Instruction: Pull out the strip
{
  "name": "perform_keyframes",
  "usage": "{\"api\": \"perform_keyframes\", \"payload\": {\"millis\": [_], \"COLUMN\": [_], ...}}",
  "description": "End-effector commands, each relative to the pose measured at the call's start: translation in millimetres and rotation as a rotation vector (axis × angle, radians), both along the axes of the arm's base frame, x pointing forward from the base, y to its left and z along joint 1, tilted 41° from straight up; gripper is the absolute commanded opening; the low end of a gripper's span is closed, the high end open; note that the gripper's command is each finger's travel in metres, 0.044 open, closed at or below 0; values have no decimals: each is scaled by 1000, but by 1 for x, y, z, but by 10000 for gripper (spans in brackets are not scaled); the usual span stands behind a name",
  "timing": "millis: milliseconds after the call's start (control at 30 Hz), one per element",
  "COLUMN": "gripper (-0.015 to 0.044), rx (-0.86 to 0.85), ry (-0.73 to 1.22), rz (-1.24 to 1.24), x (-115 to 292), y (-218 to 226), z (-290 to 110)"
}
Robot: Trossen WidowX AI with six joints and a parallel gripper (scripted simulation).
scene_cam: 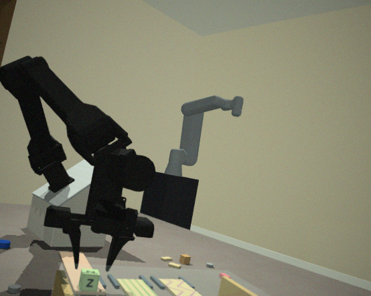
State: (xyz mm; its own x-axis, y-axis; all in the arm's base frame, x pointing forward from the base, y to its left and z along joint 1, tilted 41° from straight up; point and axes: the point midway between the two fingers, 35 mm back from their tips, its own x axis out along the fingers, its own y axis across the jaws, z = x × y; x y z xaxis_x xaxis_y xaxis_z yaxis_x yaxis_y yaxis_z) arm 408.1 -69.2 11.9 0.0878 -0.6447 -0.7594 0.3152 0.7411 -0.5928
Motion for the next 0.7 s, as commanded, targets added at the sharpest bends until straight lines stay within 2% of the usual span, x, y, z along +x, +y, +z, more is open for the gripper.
{"api": "perform_keyframes", "payload": {"millis": [0,567,667], "gripper": [250,250,171], "rx": [-6,-8,-3], "ry": [9,9,2], "rz": [4,4,-2], "x": [-1,-1,1], "y": [-5,-19,-19], "z": [-6,-23,-21]}}
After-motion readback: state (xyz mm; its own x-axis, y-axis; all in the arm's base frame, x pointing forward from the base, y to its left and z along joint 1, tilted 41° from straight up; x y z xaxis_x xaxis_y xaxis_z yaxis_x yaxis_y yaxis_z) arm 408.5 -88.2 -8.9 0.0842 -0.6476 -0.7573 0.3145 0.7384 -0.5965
